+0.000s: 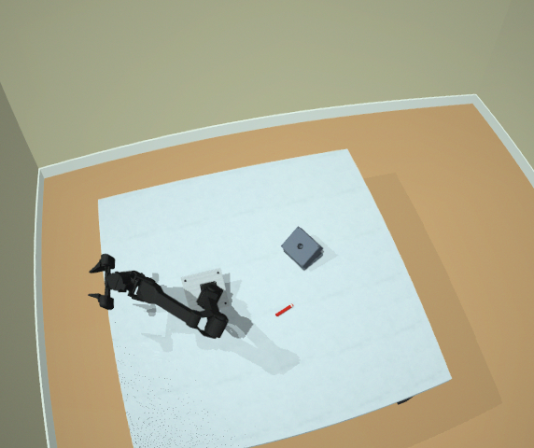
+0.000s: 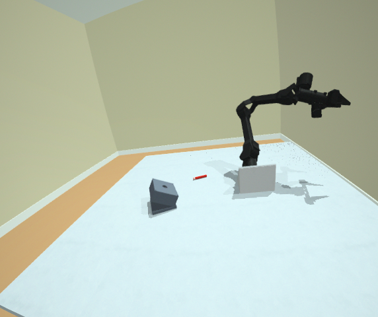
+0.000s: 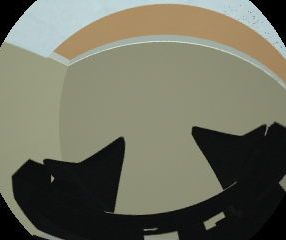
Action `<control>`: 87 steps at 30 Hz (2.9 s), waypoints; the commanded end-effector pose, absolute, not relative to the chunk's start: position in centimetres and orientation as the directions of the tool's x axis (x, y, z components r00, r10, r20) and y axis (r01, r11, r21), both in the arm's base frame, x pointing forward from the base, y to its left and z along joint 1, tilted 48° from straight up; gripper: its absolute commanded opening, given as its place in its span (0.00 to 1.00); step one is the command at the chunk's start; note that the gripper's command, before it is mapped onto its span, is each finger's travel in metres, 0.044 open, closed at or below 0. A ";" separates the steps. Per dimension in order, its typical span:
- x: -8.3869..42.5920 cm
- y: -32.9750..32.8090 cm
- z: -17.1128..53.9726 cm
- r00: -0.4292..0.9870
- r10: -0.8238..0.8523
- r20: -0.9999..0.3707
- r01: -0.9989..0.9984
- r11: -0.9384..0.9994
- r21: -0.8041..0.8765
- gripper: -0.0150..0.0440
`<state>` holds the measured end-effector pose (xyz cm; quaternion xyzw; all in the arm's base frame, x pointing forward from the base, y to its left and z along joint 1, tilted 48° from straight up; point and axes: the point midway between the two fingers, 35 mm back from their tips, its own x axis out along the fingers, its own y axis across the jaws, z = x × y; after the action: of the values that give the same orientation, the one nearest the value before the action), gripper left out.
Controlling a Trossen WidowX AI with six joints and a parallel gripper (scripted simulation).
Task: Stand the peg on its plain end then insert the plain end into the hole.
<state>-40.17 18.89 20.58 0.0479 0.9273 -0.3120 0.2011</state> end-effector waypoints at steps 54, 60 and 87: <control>-13.5 39.3 14.4 -0.417 0.558 -0.717 0.500 -0.518 -0.694 1.00; -9.2 40.0 13.5 -0.310 0.574 -0.758 0.383 -0.654 -0.653 1.00; 9.0 37.2 10.5 0.126 0.440 -0.889 -0.334 -0.825 -0.456 1.00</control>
<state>7.29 37.85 10.65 0.6856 0.0768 -0.6717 -0.2698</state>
